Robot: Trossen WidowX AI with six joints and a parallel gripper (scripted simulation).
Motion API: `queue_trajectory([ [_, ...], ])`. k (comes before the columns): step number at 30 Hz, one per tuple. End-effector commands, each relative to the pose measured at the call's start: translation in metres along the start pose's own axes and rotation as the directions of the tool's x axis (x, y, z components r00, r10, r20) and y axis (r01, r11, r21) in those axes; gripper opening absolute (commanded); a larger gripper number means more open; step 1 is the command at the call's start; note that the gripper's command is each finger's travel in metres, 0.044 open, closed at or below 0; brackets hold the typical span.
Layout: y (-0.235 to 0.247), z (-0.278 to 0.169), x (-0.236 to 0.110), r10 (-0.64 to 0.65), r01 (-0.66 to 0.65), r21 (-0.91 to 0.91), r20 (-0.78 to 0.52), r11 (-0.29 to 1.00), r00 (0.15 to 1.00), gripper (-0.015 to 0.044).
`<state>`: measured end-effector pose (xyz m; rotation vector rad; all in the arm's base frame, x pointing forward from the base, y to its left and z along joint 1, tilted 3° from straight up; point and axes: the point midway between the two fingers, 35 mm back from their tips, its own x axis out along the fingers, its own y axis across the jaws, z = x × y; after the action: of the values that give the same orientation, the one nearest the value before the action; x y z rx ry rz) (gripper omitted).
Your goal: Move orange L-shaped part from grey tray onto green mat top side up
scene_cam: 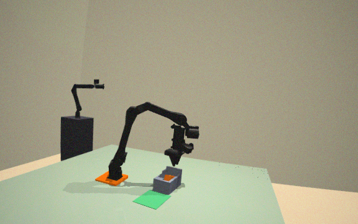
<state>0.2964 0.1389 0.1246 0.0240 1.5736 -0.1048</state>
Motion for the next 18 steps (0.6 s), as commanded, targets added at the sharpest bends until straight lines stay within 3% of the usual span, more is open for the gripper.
queue_trajectory([
  [1, -0.0065, -0.0023, -0.0394, 0.011, -0.011, 0.000, 0.025, 1.000, 1.000, 0.0180],
  [18, -0.0045, -0.0005, -0.0371, 0.018, -0.018, 0.007, 0.032, 1.000, 0.999, 0.0180],
])
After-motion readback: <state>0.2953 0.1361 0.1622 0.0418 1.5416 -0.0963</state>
